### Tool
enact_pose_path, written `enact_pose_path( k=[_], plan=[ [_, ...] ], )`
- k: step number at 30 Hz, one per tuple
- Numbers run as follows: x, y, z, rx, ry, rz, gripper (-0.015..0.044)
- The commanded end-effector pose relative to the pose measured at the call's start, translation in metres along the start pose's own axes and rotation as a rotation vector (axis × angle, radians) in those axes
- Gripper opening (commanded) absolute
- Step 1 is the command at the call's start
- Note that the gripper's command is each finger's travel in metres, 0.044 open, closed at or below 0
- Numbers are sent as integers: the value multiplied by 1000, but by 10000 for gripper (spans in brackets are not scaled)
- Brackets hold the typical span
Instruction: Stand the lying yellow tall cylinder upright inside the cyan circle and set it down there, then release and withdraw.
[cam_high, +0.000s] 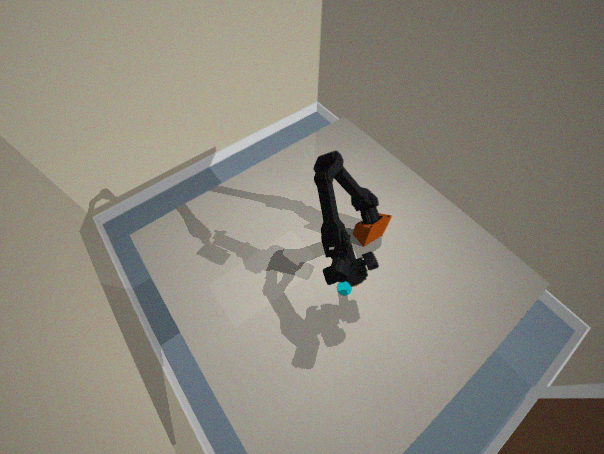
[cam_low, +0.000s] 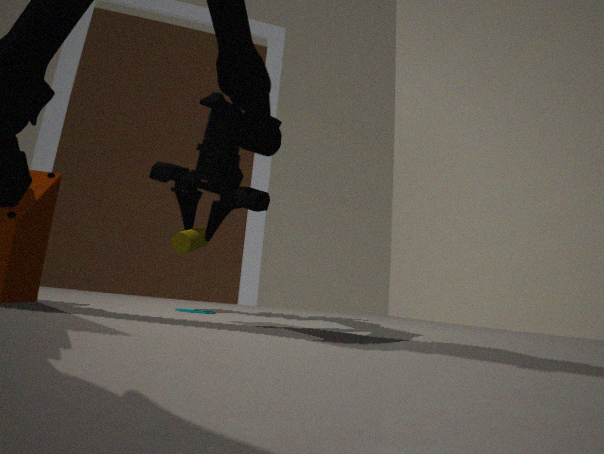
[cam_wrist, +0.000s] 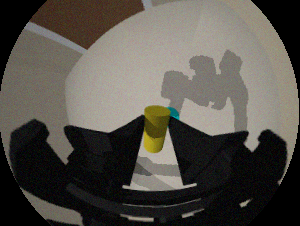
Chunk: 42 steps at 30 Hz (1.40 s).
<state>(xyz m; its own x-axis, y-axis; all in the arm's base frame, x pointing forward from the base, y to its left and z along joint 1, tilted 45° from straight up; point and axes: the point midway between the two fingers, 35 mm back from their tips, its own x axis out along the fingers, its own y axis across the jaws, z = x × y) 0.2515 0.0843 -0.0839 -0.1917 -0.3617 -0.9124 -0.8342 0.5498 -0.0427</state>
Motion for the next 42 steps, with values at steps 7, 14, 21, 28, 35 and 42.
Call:
enact_pose_path(
  k=[7, 14, 21, 28, 35, 42],
  plan=[
    [3, 0, 0, -6, -73, 33, 105],
    [5, 0, 0, -7, -121, 53, 105],
    [7, 0, 0, -9, -171, 71, 105],
    [8, 0, 0, -12, -221, 86, 105],
    [9, -1, 0, -15, -272, 98, 105],
    [9, -1, 0, -19, -324, 107, 105]
  ],
)
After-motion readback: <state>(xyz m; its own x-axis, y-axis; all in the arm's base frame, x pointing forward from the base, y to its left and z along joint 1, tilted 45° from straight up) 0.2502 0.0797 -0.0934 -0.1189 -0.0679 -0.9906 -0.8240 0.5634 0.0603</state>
